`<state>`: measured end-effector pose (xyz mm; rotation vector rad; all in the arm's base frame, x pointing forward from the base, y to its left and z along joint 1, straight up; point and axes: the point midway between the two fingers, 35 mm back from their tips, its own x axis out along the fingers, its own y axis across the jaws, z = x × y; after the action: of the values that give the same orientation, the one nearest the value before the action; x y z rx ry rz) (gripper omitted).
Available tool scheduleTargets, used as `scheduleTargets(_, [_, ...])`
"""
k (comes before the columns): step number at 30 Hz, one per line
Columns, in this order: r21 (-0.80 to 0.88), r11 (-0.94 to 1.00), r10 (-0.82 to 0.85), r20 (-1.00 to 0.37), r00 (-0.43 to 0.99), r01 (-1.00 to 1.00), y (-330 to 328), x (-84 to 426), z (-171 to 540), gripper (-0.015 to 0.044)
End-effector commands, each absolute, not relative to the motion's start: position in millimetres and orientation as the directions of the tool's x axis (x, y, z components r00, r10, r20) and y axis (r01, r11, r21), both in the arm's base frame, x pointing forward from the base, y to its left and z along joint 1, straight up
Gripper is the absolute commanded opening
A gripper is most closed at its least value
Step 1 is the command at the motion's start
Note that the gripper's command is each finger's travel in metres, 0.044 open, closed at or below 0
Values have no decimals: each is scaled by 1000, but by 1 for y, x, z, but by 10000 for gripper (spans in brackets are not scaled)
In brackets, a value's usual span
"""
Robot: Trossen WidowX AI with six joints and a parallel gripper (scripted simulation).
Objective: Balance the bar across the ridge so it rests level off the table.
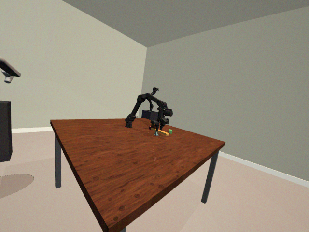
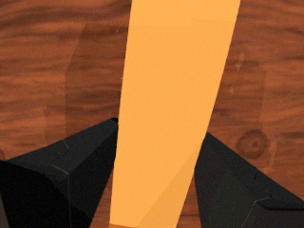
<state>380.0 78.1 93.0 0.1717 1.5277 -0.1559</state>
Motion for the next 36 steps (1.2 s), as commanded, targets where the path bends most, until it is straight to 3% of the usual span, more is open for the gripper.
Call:
scheduleTargets(1, [14,978,7,-999,35,210,78,380,90,0])
scheduleTargets(36, [14,978,7,-999,35,210,78,381,92,0])
